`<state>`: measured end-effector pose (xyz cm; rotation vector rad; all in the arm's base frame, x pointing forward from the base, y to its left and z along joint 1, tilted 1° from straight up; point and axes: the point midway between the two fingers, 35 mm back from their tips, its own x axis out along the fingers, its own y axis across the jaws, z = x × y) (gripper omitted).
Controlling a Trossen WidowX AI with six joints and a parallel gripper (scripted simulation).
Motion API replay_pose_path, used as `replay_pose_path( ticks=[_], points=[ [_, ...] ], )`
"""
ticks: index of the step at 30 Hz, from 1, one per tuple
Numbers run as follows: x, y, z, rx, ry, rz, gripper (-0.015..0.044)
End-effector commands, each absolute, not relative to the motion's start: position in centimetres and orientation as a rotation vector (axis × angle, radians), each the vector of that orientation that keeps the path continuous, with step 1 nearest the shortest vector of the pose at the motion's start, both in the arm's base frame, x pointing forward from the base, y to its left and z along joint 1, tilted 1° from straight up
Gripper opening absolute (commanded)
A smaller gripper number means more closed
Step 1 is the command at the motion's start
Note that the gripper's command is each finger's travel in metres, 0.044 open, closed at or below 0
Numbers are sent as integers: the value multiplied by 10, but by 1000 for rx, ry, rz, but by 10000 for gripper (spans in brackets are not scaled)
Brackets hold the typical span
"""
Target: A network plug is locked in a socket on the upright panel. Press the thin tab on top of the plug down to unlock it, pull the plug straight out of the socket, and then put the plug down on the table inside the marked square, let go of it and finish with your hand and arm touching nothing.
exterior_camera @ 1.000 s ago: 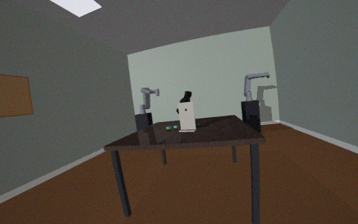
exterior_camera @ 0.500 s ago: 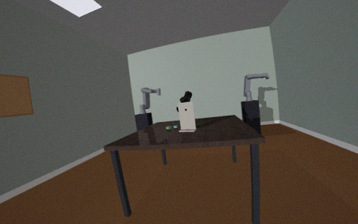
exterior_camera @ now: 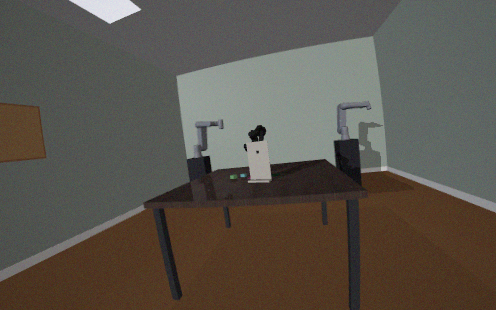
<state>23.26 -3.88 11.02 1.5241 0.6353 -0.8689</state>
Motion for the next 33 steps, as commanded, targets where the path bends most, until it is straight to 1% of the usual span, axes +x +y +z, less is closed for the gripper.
replay_pose_path(
  ticks=[1, 21, 31, 32, 33],
  points=[
    [233, -39, 123, 1522, 636, -862, 156],
    [226, -38, 183, 1521, 637, -857, 156],
    [226, -38, 183, 1521, 637, -857, 419],
    [226, -38, 183, 1521, 637, -857, 440],
    [226, -38, 183, 1521, 637, -857, 440]
  ],
)
